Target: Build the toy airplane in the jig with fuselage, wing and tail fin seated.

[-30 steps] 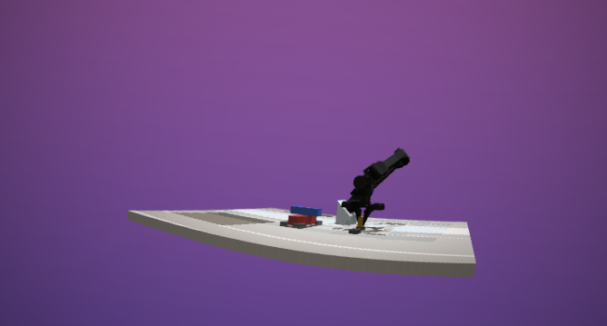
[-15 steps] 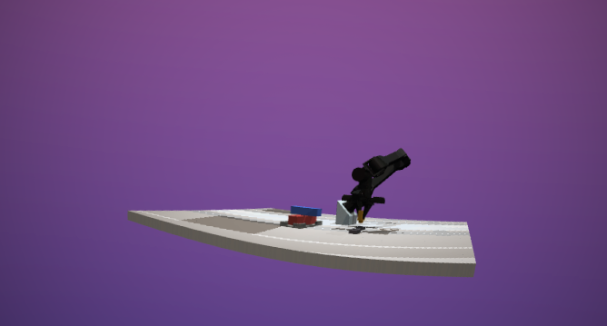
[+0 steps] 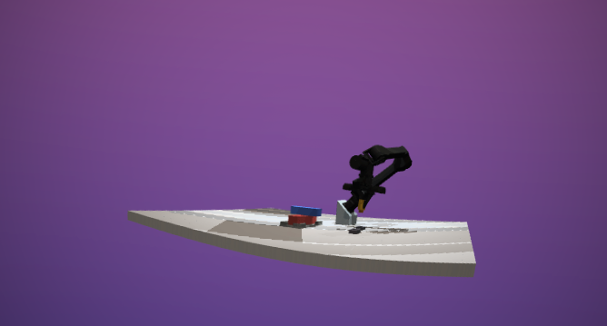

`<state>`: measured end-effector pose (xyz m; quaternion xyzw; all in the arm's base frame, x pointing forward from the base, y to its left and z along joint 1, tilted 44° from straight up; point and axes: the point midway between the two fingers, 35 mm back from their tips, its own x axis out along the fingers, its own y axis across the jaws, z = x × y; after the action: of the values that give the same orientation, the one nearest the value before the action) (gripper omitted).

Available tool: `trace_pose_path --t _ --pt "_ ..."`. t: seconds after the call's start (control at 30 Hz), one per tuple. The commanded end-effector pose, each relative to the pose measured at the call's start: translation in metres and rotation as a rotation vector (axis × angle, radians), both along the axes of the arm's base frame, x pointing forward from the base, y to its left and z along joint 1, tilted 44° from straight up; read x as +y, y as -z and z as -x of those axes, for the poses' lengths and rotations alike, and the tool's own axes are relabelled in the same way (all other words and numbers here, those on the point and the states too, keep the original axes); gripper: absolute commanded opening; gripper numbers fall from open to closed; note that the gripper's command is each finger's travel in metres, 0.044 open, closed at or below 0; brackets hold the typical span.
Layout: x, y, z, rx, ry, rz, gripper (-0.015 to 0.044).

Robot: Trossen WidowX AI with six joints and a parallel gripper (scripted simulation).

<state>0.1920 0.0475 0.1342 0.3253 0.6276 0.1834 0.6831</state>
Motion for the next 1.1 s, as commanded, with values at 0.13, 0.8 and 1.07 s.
trace_pose_path --t 0.13,0.8,1.07 --pt "-0.017 -0.018 0.004 0.008 0.009 0.013 0.0" --pt "-0.047 -0.038 -0.001 0.014 0.014 0.016 0.0" --pt "-0.06 -0.031 -0.016 0.012 0.003 0.017 0.0"
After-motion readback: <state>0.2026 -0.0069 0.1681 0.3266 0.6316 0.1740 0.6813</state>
